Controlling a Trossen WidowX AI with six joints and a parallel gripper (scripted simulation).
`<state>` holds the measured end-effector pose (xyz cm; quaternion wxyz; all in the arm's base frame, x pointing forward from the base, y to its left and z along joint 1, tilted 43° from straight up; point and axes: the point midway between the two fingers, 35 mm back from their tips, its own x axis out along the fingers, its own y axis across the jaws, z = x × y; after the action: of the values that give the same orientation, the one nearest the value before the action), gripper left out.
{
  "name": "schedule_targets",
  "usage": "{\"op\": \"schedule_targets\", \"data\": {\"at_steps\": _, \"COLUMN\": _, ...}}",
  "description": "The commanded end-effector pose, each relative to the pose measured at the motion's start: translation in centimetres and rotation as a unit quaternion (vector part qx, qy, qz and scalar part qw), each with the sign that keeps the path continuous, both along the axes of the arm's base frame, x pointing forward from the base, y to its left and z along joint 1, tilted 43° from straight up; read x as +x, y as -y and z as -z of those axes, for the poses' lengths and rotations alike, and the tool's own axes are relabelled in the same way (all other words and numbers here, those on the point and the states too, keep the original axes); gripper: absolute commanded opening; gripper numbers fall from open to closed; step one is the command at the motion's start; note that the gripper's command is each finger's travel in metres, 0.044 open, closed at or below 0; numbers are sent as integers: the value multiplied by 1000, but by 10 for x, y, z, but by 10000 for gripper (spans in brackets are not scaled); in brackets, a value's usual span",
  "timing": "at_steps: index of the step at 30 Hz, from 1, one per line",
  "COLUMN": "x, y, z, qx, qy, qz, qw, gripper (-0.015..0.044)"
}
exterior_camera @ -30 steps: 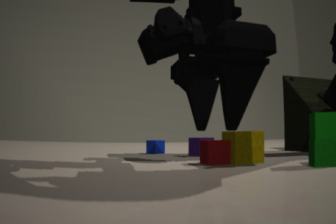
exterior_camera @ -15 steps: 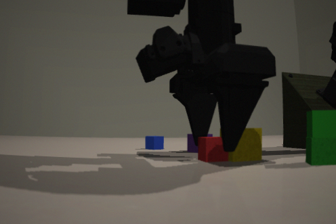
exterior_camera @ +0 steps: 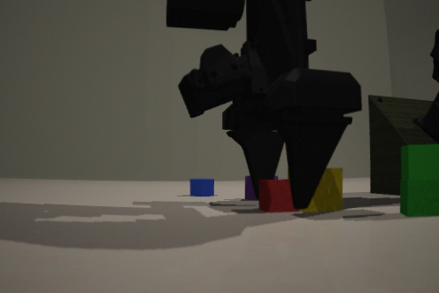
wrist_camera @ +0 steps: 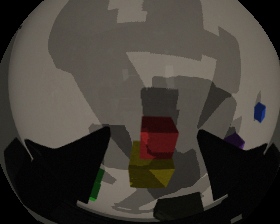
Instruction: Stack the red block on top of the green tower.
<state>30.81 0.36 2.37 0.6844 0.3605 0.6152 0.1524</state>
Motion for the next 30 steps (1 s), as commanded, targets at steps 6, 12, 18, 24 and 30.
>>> {"op": "schedule_targets", "data": {"at_steps": 6, "x": 1, "y": 0, "z": 0, "qx": 2, "qy": 0, "qz": 2, "qw": 1000, "gripper": 282}}
{"op": "schedule_targets", "data": {"at_steps": 12, "x": 1, "y": 0, "z": 0, "qx": 2, "qy": 0, "qz": 2, "qw": 1000, "gripper": 125}}
{"op": "schedule_targets", "data": {"at_steps": 18, "x": 1, "y": 0, "z": 0, "qx": 2, "qy": 0, "qz": 2, "qw": 1000, "gripper": 85}}
{"op": "schedule_targets", "data": {"at_steps": 24, "x": -2, "y": 9, "z": -10, "qx": 1, "qy": 0, "qz": 2, "qw": 1000, "gripper": 0}}
{"op": "schedule_targets", "data": {"at_steps": 30, "x": -9, "y": 31, "z": -34, "qx": 1, "qy": 0, "qz": 2, "qw": 1000, "gripper": 0}}
